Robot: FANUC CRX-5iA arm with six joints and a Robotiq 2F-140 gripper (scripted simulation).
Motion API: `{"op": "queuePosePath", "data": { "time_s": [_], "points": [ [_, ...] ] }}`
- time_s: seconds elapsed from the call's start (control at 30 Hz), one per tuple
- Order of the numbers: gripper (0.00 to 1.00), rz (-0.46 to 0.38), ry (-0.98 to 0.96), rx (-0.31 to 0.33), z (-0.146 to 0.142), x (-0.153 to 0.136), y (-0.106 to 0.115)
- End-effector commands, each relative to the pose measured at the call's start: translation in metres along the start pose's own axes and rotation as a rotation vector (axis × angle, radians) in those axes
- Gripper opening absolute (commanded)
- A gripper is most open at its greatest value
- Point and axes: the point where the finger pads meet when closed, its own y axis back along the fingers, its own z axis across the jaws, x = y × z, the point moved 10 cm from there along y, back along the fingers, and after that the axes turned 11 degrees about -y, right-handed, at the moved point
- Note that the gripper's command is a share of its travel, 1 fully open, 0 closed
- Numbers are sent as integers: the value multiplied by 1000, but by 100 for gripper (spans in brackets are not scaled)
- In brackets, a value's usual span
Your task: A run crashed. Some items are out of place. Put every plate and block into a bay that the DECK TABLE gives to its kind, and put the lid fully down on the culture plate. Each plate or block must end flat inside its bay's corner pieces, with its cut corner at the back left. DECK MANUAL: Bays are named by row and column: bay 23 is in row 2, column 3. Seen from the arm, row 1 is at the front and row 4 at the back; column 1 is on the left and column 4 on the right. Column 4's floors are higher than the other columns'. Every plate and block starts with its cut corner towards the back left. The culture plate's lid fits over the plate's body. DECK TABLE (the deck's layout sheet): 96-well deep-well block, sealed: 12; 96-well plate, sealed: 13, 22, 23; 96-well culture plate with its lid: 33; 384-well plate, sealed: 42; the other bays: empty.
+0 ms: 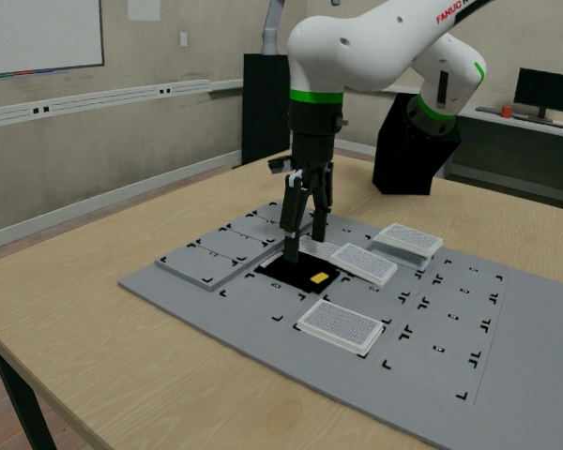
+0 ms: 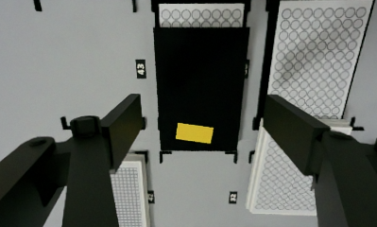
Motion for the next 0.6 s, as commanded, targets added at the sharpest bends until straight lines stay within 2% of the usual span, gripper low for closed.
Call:
{"op": "queuePosePath", "data": {
  "time_s": [0.0, 0.57],
  "points": [
    [70, 1, 1, 2, -1, 0, -1],
    [70, 1, 1, 2, -1, 0, -21]
  ]
}}
